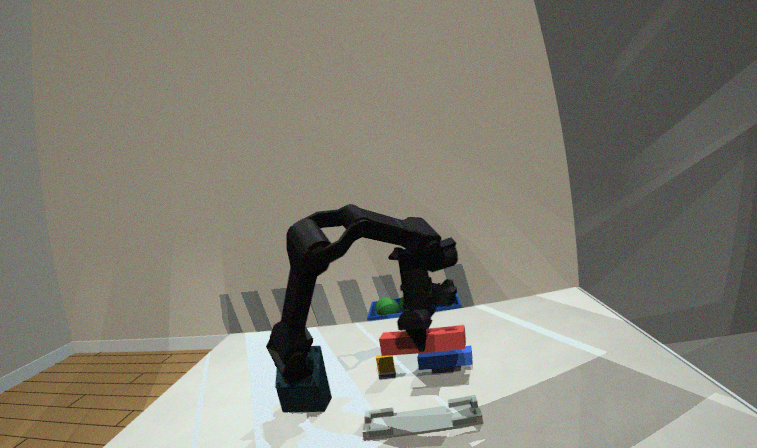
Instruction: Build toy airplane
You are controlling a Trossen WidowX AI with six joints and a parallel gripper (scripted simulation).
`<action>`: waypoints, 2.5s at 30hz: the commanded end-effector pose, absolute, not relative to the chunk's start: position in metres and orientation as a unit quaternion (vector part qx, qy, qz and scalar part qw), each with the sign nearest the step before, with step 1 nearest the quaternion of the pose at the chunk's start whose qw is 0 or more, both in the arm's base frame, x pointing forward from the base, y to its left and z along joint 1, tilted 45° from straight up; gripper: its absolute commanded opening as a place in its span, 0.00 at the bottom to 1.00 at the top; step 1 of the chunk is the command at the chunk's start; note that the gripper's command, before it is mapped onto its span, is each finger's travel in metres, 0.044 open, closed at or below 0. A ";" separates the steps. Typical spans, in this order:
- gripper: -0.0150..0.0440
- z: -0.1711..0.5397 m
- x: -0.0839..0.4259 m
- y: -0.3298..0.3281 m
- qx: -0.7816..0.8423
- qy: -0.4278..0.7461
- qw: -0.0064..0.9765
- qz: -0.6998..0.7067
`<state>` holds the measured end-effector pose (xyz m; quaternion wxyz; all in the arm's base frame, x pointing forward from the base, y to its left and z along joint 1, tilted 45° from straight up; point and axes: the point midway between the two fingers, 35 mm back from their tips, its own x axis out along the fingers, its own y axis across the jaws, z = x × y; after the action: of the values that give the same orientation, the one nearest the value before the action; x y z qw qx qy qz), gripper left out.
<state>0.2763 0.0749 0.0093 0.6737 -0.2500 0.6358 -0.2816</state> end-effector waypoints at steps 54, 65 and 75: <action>0.25 0.077 0.267 -0.053 -0.320 0.661 0.645 -0.211; 0.48 0.080 0.263 -0.064 -0.327 0.662 0.641 -0.209; 0.58 0.080 0.263 -0.064 -0.327 0.662 0.641 -0.209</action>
<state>0.2622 -0.0634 0.0800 0.6413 -0.3244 0.6630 -0.2098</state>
